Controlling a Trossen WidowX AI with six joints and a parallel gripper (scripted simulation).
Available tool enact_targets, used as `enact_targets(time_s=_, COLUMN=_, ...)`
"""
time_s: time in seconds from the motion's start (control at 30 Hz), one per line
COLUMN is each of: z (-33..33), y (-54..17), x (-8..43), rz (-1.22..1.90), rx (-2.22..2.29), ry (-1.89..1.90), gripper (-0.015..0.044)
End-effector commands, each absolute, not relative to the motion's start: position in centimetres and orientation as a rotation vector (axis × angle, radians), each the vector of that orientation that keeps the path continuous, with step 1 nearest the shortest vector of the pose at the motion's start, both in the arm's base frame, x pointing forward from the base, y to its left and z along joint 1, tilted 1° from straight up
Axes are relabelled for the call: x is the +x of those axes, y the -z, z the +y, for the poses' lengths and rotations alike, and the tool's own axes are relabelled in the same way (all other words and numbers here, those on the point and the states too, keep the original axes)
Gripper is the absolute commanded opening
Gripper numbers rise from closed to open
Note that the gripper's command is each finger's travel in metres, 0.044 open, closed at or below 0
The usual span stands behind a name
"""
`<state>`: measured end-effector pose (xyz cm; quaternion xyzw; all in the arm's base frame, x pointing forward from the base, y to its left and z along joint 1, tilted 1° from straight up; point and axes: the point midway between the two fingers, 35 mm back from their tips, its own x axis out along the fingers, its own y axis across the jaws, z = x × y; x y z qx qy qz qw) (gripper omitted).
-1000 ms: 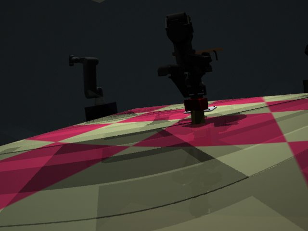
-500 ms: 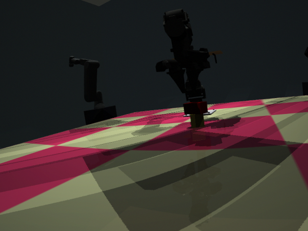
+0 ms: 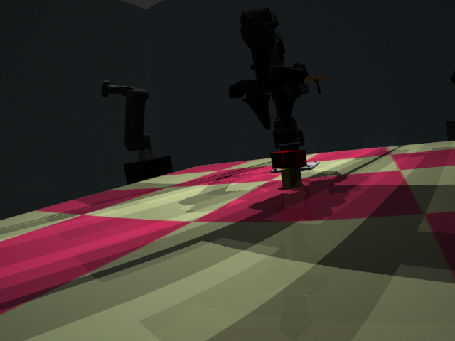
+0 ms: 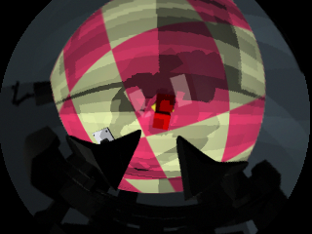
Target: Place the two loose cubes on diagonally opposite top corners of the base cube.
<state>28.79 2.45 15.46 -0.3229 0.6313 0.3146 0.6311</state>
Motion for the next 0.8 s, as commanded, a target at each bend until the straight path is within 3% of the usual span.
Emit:
enact_targets(time_s=0.0, z=2.5, y=-15.9, x=28.9, rz=1.440, rx=-0.741, ry=-0.718, gripper=0.0336)
enact_targets(time_s=0.1, z=3.3, y=-15.6, x=28.9, rz=1.443, rx=-0.739, ry=-0.721, gripper=0.0400)
enact_targets(time_s=0.4, z=15.4, y=-15.8, x=27.4, rz=1.440, rx=-0.730, ry=-0.729, gripper=0.0400)
enact_targets(time_s=0.77, z=16.3, y=-15.8, x=27.0, rz=1.441, rx=-0.729, ry=-0.729, gripper=0.0400)
